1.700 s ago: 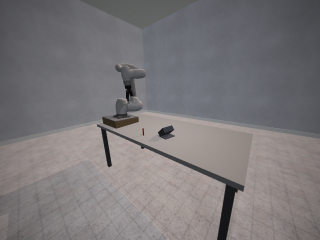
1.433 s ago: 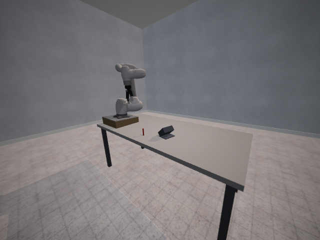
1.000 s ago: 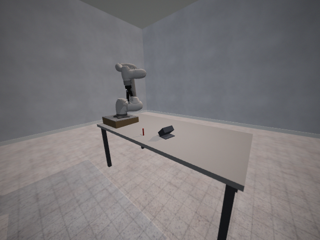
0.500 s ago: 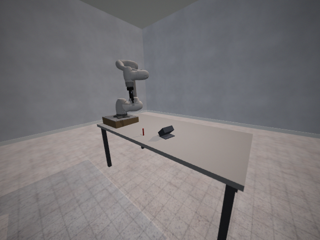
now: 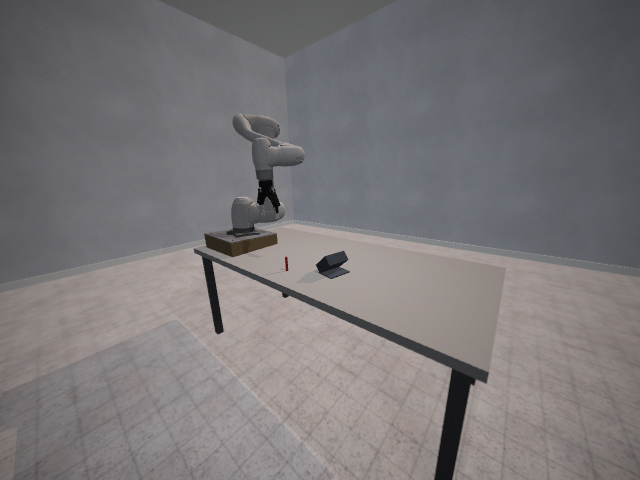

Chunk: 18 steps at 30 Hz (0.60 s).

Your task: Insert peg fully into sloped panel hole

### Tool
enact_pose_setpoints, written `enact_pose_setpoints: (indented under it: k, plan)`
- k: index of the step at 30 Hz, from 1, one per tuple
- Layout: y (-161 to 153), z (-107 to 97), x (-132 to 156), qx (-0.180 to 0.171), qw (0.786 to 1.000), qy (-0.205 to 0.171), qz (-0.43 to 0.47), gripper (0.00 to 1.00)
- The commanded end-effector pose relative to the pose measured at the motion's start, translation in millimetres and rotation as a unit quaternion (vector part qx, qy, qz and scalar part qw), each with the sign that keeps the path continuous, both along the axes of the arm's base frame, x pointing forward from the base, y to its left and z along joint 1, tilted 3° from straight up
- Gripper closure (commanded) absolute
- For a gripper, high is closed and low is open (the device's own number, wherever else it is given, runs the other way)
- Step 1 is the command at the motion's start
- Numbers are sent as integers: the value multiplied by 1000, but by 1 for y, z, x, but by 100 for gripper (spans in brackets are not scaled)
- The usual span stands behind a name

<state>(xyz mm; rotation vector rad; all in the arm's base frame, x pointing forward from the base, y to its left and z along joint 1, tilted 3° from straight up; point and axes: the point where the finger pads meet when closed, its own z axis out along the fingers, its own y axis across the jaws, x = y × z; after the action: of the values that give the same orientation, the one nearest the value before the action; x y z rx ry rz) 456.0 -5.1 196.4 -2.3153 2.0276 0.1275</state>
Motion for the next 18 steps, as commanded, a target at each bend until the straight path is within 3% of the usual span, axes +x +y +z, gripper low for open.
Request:
enact_pose_setpoints:
  k: [1,15,18]
  plan:
    - [0,-5,8,0,1000,-2,22,0]
    - [-5,-55,88,-9,971,-28,237,0]
    - [-6,-59,93,-9,967,-29,252,0]
